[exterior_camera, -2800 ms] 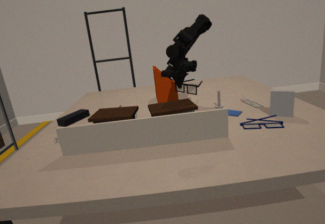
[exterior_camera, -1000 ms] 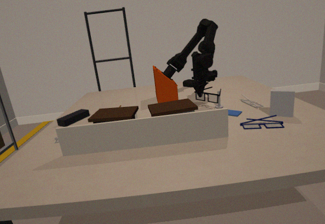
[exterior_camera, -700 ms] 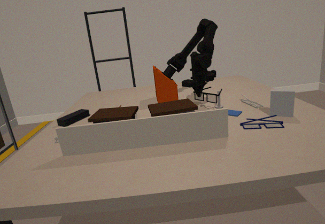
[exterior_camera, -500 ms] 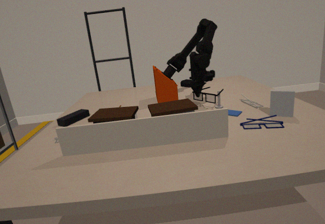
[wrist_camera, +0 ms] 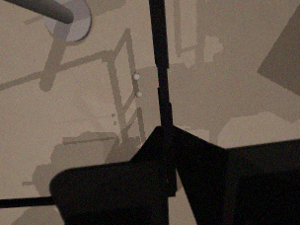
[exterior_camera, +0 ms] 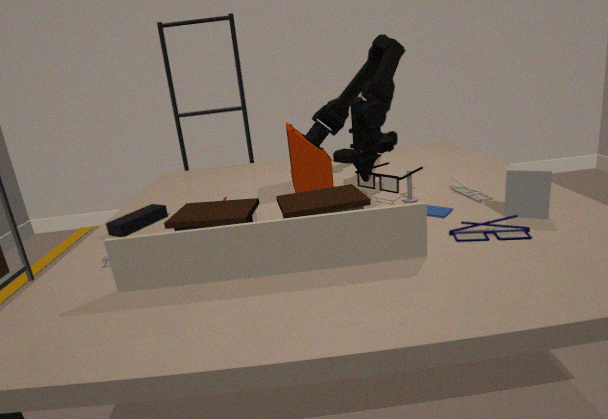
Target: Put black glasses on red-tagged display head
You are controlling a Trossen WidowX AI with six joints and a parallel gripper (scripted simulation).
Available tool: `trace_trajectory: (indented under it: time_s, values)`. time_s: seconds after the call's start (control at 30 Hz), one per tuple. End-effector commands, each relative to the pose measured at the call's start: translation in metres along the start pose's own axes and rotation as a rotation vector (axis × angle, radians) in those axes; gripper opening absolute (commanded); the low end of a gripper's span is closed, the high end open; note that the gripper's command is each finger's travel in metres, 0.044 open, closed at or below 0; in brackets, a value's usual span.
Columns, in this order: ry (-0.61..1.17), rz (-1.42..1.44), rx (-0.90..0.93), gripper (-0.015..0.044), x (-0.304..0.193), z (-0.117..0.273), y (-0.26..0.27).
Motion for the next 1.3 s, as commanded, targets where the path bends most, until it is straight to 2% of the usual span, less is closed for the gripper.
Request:
trace_trajectory:
  time_s: [0.0, 1.27]
  values:
    - [0.001, 0.000, 0.003, 0.0000, -0.005, -0.001, -0.001]
    - [0.001, -0.001, 0.003, 0.0000, -0.010, -0.001, -0.002]
Point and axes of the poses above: the point midway between the two fingers, 35 mm back from their tips, its own z axis back along the fingers, its own y axis across the jaws, x = y × z, the point moved 6 cm from there along z, back along the fingers, and after that the axes turned 5 degrees about z, right-handed, at the moved point
